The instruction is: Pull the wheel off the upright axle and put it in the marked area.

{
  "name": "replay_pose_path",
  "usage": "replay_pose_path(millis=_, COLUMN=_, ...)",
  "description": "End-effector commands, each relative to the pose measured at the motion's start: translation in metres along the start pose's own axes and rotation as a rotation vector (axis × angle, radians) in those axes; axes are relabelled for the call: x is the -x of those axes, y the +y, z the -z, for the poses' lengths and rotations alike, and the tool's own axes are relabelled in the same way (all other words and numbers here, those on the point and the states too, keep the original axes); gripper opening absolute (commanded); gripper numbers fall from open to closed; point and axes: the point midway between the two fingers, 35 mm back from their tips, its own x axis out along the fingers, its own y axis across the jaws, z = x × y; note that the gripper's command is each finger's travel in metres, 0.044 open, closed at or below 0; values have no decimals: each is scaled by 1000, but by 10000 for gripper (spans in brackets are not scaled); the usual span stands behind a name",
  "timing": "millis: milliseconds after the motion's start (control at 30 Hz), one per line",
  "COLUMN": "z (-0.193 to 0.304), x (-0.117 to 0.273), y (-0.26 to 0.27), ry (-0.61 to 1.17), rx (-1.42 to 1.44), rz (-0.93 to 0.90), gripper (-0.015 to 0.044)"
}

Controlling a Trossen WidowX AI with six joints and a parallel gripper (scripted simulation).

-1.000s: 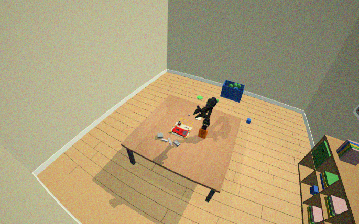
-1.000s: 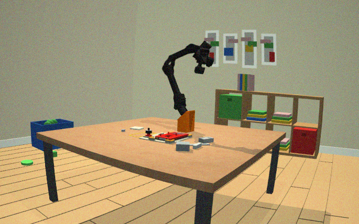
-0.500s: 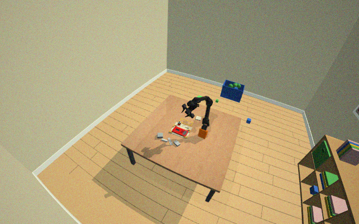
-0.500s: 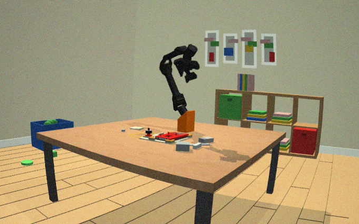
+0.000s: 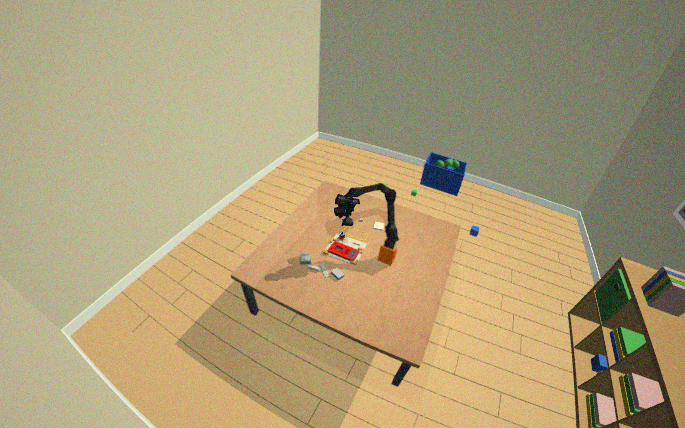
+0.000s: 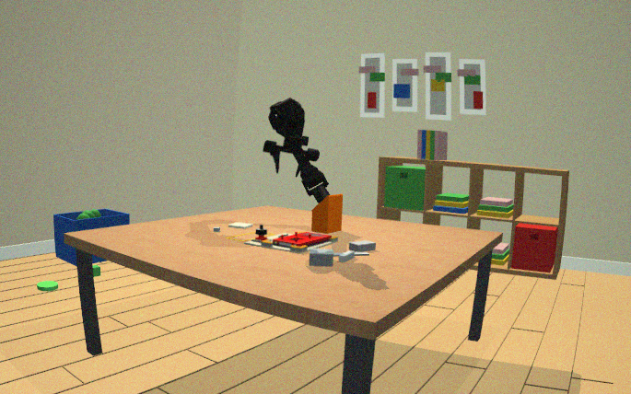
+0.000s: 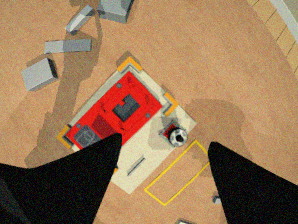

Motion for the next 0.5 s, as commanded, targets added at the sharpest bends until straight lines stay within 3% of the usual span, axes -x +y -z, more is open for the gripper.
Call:
replay_pose_path(millis=0, z=17, x=-43, y=-29, ry=111, rx=-255, rz=-26, gripper=300)
replay_pose_path(millis=267, z=66, x=-116, y=-69, ry=318, rx=-692, rz=-44, gripper=300)
replay_pose_path(millis=467, z=71, x=-121, y=-71, ry=336, rx=-728, rz=-44, gripper=300)
